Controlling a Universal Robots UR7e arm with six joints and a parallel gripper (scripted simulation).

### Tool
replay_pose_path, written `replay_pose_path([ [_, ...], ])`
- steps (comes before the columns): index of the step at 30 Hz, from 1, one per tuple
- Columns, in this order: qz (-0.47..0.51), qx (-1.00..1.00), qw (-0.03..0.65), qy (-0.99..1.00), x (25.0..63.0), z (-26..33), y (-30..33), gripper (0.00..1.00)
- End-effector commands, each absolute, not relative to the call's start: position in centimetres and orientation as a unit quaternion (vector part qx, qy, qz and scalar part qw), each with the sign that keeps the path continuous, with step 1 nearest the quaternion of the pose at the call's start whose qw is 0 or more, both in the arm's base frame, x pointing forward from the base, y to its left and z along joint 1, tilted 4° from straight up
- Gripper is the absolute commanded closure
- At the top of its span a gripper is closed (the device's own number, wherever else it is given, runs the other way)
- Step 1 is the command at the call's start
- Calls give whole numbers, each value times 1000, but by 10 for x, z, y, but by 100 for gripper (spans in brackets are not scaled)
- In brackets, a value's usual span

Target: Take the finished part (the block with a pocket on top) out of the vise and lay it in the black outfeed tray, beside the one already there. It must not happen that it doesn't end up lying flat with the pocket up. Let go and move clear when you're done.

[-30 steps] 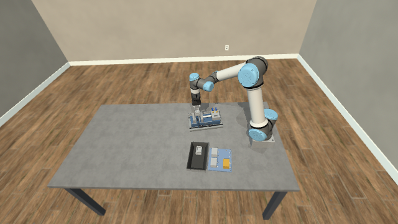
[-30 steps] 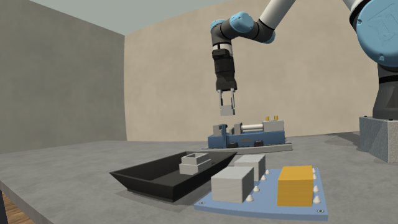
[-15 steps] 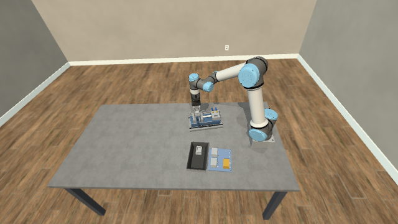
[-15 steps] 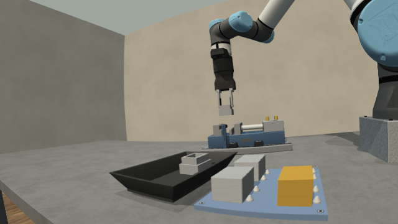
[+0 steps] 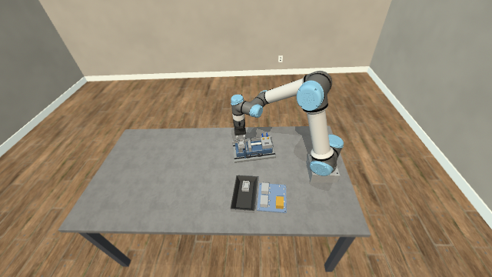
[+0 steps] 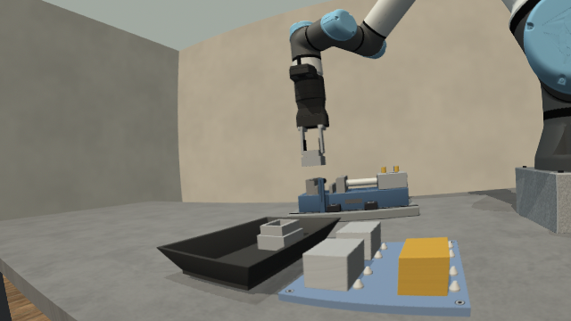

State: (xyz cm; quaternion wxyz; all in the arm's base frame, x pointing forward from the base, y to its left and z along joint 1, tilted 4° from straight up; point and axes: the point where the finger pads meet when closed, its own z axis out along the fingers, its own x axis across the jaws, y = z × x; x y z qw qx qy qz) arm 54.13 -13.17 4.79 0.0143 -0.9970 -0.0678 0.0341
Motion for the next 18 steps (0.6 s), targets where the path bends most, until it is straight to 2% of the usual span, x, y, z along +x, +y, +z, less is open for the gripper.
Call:
replay_pose_path([
  [1, 33, -998, 13, -59, 549, 49, -100, 100],
  [18, 33, -999, 12, -26, 559, 53, 21, 100],
])
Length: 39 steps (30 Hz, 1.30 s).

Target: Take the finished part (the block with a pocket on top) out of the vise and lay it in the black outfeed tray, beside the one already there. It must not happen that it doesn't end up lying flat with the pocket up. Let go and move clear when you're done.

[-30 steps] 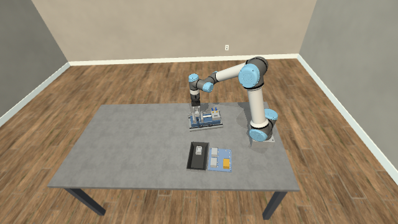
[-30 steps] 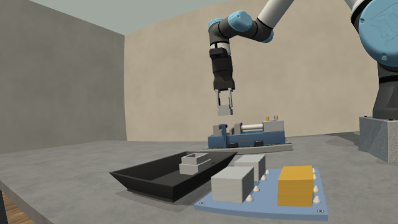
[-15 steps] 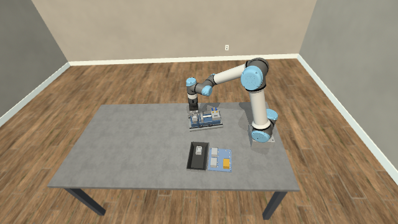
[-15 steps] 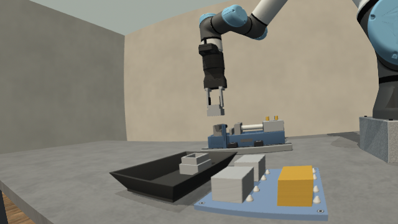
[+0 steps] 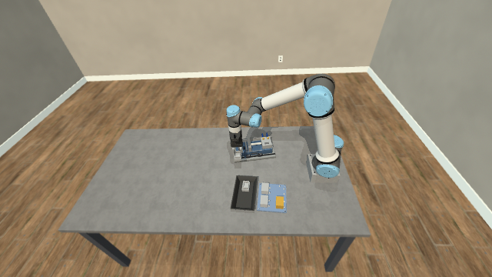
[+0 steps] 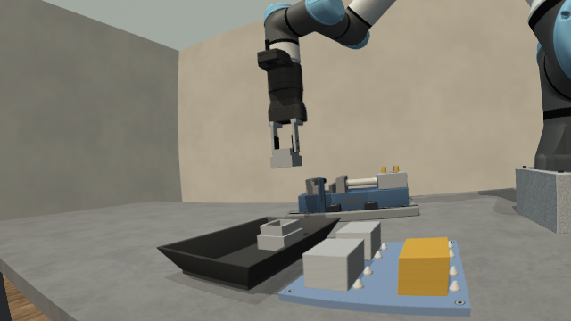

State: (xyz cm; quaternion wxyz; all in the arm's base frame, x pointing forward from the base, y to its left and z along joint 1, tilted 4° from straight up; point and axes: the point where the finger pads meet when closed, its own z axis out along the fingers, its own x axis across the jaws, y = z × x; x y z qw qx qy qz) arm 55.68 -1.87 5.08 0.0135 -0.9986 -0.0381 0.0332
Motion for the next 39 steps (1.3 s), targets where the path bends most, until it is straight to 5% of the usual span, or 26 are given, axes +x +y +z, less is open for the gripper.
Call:
replay_pose_path([
  [1, 33, -999, 12, -24, 559, 53, 30, 100],
  [23, 34, -999, 11, 18, 532, 57, 181, 100],
  [39, 35, -999, 11, 32, 513, 58, 229, 100],
])
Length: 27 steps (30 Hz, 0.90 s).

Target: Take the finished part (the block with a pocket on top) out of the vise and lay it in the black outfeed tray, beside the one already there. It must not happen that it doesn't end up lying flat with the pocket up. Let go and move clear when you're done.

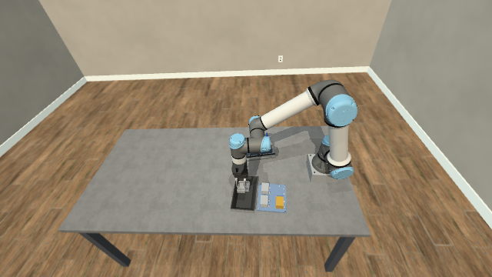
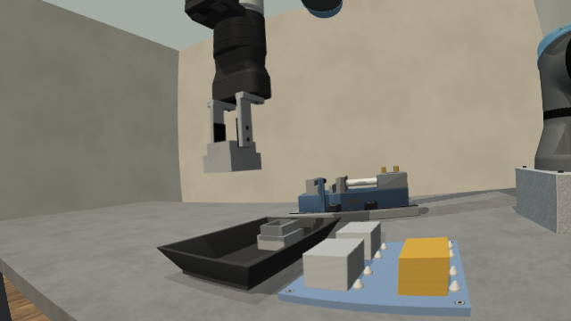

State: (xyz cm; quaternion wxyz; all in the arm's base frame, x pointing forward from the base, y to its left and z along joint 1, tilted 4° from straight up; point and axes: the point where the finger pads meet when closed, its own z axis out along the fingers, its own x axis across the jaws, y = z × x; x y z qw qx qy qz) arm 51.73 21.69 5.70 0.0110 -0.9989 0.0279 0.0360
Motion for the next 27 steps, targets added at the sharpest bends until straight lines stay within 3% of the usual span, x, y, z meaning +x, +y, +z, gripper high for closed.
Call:
replay_pose_path([
  [1, 35, -999, 11, 32, 513, 58, 231, 100],
  [27, 36, -999, 11, 34, 510, 58, 236, 100],
])
